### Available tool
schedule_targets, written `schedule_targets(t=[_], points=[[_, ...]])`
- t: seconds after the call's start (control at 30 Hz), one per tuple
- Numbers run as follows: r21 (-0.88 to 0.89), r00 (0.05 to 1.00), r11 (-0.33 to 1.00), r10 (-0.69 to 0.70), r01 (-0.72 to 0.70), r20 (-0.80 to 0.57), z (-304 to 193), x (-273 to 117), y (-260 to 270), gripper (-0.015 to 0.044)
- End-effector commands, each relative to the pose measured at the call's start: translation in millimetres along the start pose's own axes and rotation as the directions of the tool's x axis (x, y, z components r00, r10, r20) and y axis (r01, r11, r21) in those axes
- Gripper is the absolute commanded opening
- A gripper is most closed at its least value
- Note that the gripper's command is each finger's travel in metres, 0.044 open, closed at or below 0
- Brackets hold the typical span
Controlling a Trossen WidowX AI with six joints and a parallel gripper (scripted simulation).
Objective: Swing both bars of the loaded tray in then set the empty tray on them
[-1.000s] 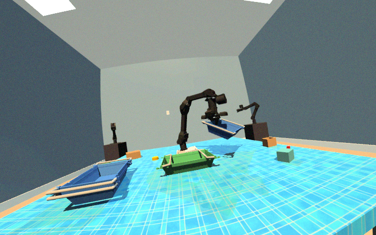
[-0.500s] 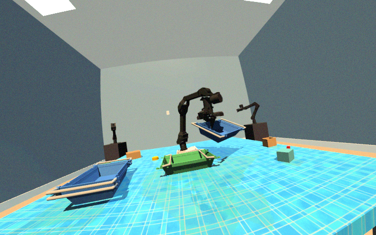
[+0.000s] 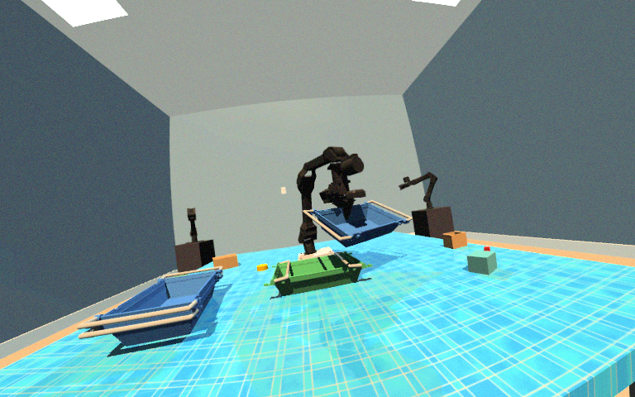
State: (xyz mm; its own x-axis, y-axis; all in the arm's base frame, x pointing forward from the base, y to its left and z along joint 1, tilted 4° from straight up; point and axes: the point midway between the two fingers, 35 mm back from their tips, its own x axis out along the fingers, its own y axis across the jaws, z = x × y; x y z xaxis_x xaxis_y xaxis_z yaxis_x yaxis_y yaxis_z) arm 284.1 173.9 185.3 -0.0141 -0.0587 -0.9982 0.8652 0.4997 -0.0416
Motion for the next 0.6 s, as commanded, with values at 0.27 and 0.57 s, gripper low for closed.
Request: schedule_targets(t=[0.27,0.57], points=[[0.134,1.000,0.991,0.025,-0.026,0.009,47.7,-5.7,-3.3,0.0000],[0.240,1.000,0.971,0.022,-0.025,0.015,83.7,-5.2,-10.8,0.0000]])
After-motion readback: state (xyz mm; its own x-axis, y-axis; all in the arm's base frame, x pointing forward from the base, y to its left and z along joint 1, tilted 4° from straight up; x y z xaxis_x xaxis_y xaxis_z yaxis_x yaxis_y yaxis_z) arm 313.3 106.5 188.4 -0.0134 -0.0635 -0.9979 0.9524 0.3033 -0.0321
